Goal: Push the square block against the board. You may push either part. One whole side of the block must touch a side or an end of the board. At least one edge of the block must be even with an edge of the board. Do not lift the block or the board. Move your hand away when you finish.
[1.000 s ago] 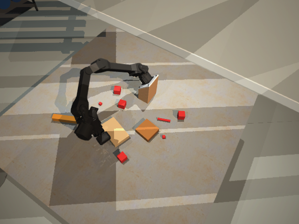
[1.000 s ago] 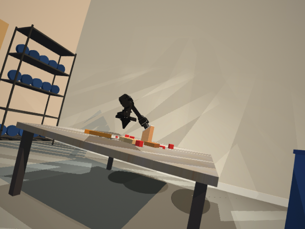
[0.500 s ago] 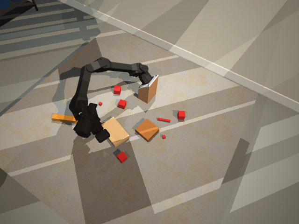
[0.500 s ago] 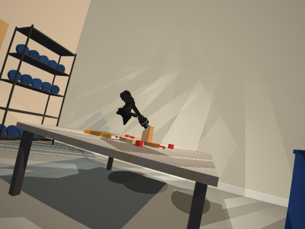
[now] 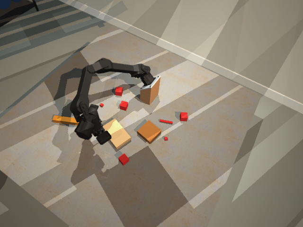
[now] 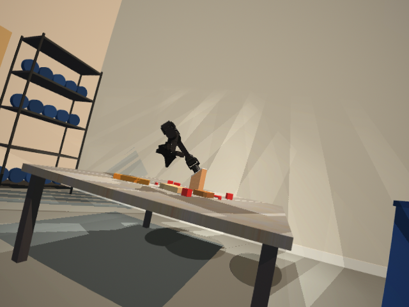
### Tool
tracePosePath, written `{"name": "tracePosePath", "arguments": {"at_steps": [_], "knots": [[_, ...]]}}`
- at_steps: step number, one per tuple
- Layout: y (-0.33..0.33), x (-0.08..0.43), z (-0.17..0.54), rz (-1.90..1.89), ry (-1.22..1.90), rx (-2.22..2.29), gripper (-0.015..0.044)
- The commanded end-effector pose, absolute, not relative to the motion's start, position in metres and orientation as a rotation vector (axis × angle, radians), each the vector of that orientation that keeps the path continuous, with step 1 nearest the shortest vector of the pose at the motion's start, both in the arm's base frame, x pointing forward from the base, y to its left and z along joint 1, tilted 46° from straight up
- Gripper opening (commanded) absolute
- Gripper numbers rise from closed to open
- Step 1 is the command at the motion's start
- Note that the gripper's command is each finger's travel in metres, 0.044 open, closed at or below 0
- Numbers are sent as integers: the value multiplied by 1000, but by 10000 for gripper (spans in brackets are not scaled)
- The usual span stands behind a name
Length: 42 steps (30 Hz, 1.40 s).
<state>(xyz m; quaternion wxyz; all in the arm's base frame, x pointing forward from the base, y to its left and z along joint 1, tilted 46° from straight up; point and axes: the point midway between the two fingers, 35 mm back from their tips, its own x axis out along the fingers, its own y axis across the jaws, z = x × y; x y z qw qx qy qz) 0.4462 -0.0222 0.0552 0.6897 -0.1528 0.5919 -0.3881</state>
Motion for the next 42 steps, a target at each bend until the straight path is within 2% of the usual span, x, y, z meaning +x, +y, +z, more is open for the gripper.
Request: {"name": "tracePosePath", "arguments": {"at_steps": [1,6,19,42], "knots": [[-22,446,55,-868,1328,-335,0],[-19,446,52,-852,1335,-358,0],[33,426,-17,-532,1518,-684,0],[97,355,-126,96,1721,-1254,0]]}}
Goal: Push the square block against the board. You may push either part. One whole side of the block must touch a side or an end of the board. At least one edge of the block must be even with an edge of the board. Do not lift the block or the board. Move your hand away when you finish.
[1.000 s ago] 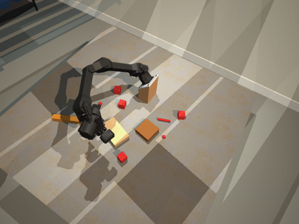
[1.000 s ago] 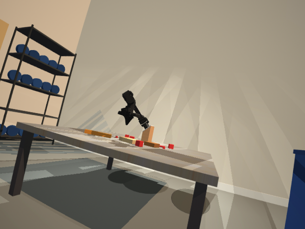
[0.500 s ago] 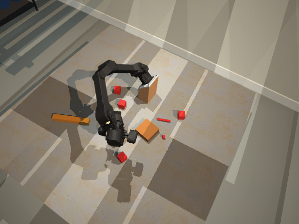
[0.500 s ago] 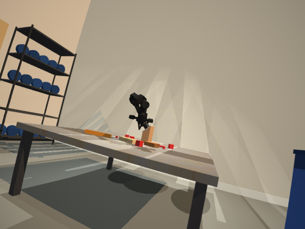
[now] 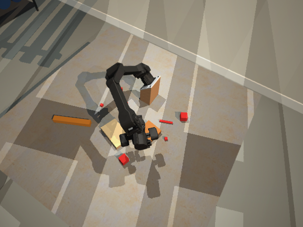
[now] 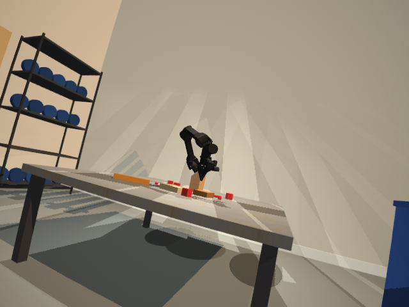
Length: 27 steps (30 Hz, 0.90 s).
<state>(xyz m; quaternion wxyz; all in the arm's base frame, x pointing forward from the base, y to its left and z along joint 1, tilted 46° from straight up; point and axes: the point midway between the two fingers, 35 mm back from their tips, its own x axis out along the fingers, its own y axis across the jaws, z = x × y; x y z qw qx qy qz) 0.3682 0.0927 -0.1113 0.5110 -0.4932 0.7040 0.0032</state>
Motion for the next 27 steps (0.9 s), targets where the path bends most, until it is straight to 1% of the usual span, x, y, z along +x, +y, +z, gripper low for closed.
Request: {"name": "tracePosePath", "arguments": {"at_steps": [1,14,19,24,27], "knots": [[99,351,-131,123,1726,-1277,0],[116,297,-178,502,1771,-1588,0],[116,294,-180,522,1772,-1604,0],[79,294,-217,519,1773,-1605,0],[76,294,-219,519,1773,-1606,0]]}}
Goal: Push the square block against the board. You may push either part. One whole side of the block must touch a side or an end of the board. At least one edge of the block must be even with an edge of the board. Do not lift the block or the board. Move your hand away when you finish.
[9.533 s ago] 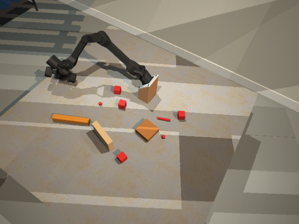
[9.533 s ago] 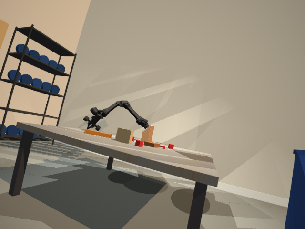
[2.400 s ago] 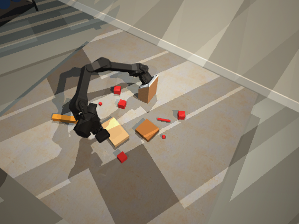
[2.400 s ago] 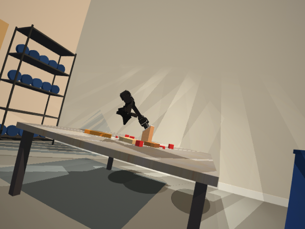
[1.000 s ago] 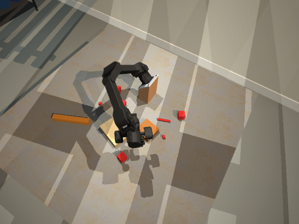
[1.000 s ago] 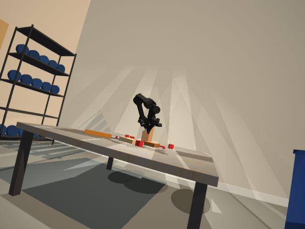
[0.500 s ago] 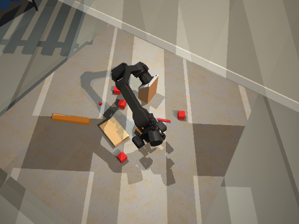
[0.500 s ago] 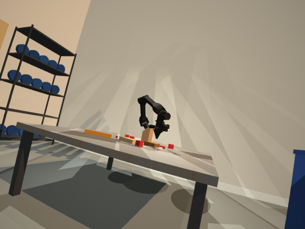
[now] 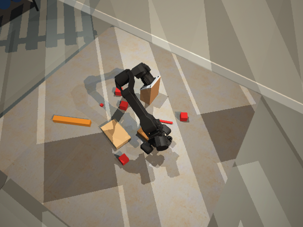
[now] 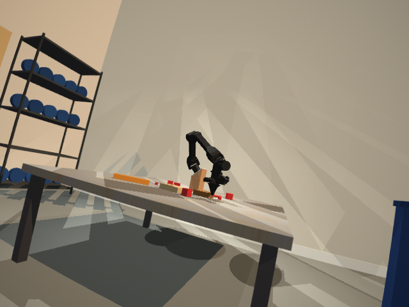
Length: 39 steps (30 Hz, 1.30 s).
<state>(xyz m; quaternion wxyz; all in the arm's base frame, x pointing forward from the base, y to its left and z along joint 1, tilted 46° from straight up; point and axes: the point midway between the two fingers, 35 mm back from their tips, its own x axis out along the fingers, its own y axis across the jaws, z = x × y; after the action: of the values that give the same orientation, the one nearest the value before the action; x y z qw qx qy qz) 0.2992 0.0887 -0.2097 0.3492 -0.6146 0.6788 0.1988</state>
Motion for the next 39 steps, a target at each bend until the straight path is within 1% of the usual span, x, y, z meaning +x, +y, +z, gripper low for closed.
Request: {"name": "tracePosePath", "arguments": {"at_steps": [1,39], "knots": [[76,294,-219,519,1773,-1606,0],[39,286,-182,520,1775,-1607,0]]}}
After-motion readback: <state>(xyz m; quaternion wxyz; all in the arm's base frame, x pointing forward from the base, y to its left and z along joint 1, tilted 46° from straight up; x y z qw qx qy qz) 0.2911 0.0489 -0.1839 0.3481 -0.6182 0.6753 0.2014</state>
